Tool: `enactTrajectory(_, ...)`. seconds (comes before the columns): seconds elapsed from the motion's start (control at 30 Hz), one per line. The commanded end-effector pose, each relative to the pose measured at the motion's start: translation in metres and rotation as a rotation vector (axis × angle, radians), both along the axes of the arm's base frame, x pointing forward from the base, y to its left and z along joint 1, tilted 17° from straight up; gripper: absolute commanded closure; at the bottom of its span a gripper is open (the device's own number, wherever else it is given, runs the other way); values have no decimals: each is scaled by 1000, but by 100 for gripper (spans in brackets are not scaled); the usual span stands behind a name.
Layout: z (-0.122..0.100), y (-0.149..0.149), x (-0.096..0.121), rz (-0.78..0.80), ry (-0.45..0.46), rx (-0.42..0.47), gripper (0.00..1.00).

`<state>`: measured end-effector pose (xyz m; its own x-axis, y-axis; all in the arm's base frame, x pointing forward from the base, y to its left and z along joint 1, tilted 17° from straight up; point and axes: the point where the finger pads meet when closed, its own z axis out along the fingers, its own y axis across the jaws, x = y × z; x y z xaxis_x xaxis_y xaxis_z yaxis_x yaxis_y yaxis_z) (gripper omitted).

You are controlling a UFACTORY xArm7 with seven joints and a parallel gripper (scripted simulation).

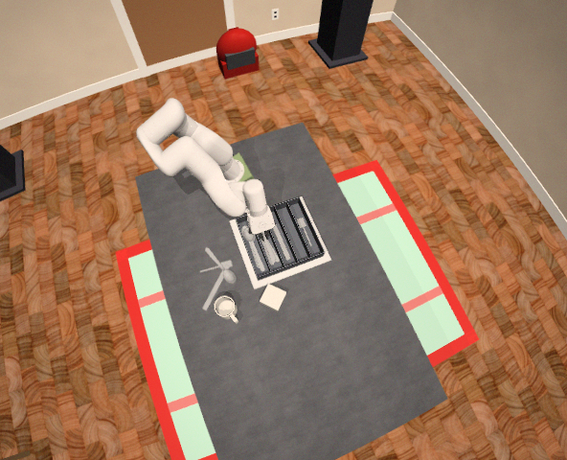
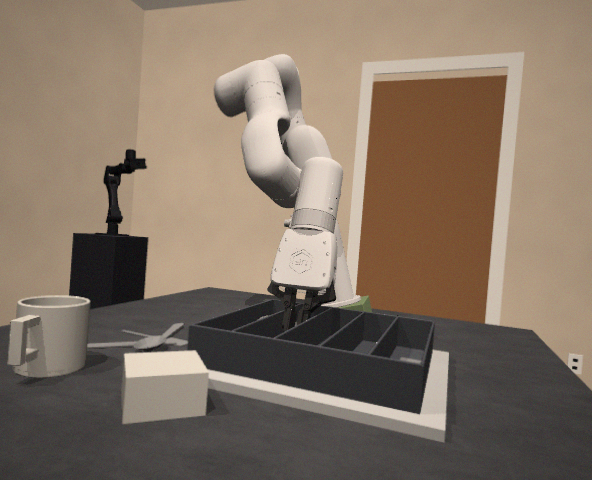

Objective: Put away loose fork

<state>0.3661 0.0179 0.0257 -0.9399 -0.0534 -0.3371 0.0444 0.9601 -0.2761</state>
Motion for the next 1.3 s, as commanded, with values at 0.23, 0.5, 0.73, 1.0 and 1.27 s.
enactTrajectory(0.23, -3, 0, 1, 0, -21, -10, 98)
enactTrajectory(0.5, -3, 0, 1, 0, -21, -10, 98)
enactTrajectory(0.73, -3, 0, 1, 0, -21, -10, 98)
enactTrajectory(1.0, -3, 0, 1, 0, -21, -10, 76)
enactTrajectory(1.27, -3, 0, 1, 0, -21, -10, 76)
